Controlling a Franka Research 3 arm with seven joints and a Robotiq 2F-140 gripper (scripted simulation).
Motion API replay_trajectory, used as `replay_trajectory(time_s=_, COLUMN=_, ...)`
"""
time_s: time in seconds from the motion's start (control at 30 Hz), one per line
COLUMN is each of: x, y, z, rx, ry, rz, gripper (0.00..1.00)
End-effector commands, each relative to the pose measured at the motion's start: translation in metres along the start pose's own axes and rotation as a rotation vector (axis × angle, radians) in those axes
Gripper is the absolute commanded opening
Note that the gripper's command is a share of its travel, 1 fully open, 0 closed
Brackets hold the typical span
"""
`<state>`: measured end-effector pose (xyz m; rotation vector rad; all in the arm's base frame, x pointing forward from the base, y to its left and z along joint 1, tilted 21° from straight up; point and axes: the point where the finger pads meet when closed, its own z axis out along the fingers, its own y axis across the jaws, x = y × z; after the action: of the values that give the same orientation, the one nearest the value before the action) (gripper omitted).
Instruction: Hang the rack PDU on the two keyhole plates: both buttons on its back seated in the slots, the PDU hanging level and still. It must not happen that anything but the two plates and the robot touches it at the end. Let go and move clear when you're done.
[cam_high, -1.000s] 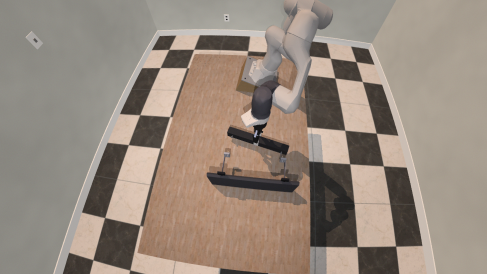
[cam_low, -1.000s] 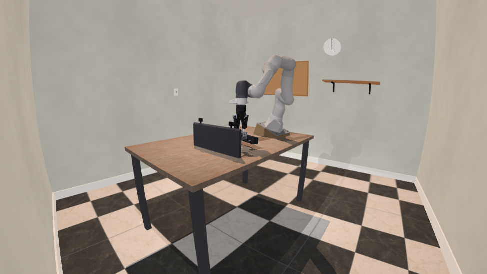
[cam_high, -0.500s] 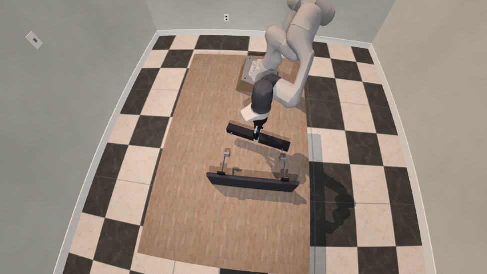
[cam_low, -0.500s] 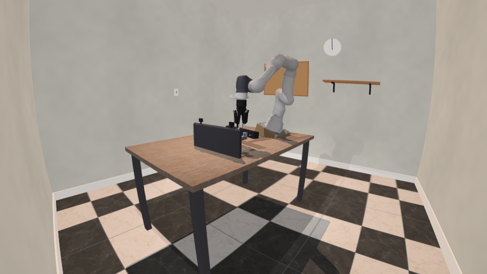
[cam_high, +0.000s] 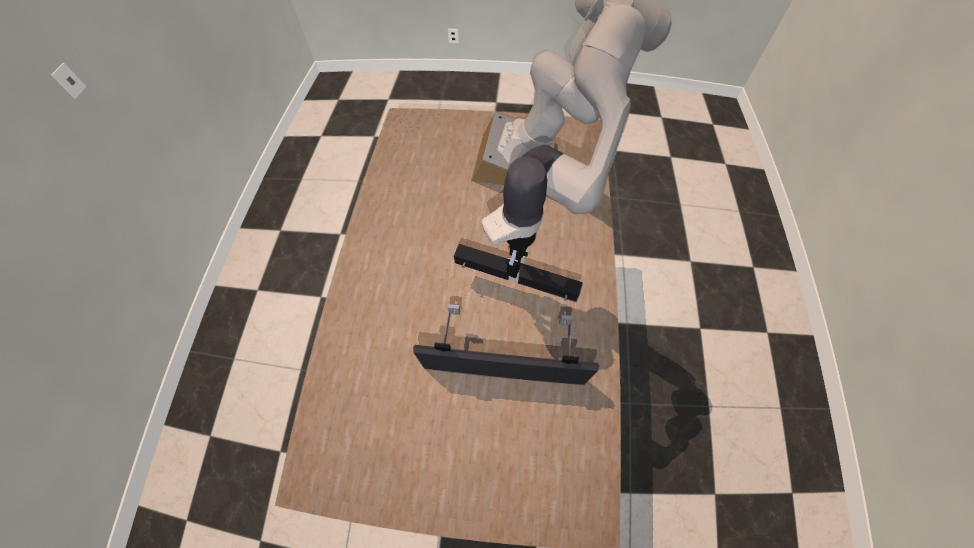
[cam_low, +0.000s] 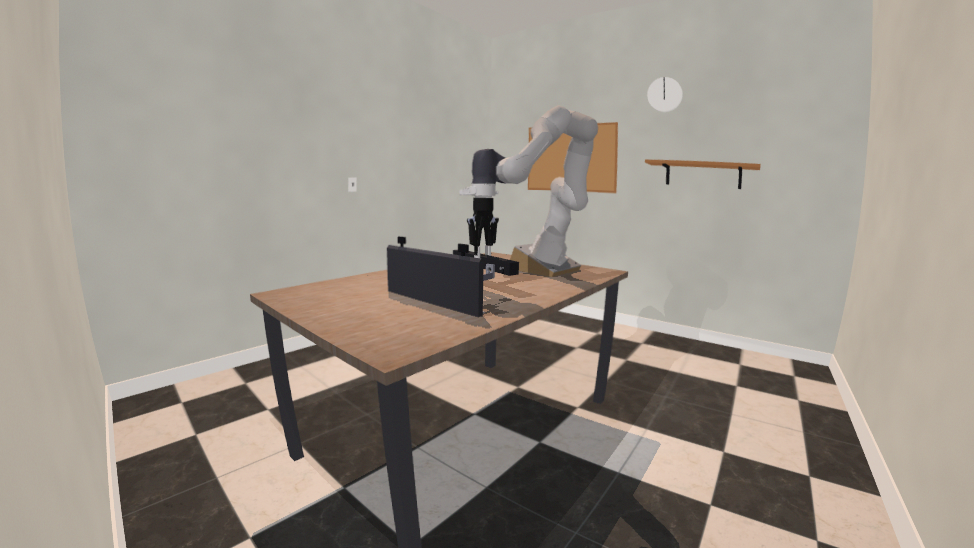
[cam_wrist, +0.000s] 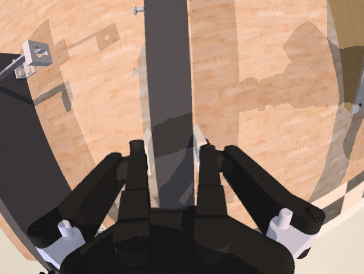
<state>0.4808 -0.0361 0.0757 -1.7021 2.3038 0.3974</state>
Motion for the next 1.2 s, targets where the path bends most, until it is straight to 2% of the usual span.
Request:
replay_trajectory(time_s=0.0, x=0.001, y=-0.002, z=-0.004, rx=0.006, ry=0.002, rz=0.005, gripper=0.0)
replay_trajectory(time_s=0.47, x=0.001, y=-0.003, z=-0.004, rx=0.006, ry=0.002, rz=-0.034, gripper=0.0)
replay_trajectory(time_s=0.67, x=0.001, y=-0.007, z=-0.005, rx=0.01, ry=0.004, rz=-0.216, gripper=0.0)
replay_trajectory(time_s=0.97, x=-0.006, y=-0.061, z=-0.008, rx=0.011, ry=0.005, rz=-0.239, gripper=0.0)
replay_trajectory(time_s=1.03, x=-0.006, y=-0.061, z=-0.008, rx=0.011, ry=0.005, rz=-0.239, gripper=0.0)
replay_trajectory(time_s=1.17, x=-0.008, y=-0.077, z=-0.01, rx=0.011, ry=0.005, rz=-0.239, gripper=0.0)
